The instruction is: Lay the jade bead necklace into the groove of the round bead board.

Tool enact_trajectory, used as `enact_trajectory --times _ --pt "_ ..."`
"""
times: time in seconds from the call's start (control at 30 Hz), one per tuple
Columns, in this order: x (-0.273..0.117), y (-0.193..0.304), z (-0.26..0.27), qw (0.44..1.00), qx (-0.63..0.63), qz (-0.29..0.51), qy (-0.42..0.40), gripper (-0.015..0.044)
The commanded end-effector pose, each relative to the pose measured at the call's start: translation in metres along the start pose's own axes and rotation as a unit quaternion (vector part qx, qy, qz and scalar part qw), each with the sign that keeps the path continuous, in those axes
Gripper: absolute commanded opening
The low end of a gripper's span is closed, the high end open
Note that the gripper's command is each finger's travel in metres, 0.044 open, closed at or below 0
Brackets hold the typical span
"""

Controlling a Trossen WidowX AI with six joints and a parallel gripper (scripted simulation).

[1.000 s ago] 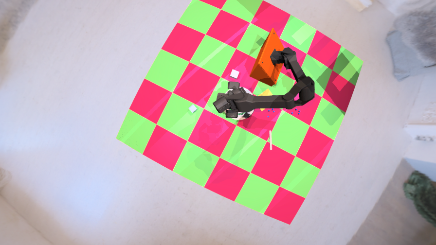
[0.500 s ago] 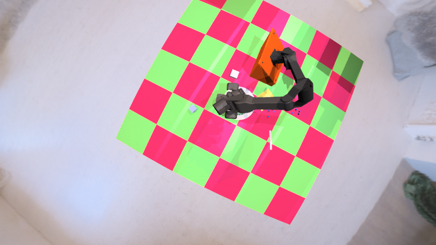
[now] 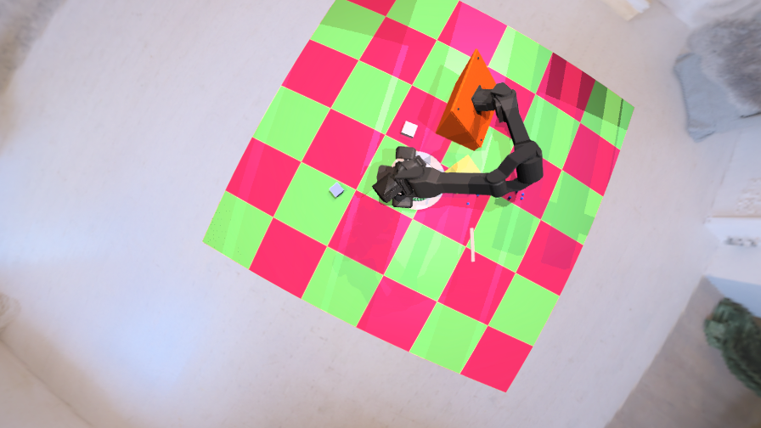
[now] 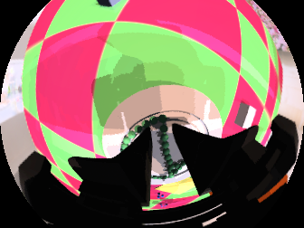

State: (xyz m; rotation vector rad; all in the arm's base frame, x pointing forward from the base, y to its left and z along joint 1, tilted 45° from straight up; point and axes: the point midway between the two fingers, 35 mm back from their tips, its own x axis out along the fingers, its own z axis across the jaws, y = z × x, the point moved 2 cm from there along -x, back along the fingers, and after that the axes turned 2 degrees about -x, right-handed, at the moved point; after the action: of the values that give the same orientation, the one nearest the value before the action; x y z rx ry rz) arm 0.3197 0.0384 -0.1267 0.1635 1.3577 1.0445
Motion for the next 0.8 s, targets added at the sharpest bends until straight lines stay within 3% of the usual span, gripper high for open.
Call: enact_trajectory --times 0.0,0.13,0.3,0.77 --pt "0.006 0.0017 -0.0031 1.0 0.006 0.005 0.001 0.012" --pt "0.006 0.0017 -0.0031 1.0 0.006 0.005 0.001 0.012" --pt "0.0038 0.0006 -0.0016 1.0 0.002 0.002 0.001 0.0" --pt "0.0038 0.0006 -0.0016 1.0 0.002 0.002 0.001 0.0"
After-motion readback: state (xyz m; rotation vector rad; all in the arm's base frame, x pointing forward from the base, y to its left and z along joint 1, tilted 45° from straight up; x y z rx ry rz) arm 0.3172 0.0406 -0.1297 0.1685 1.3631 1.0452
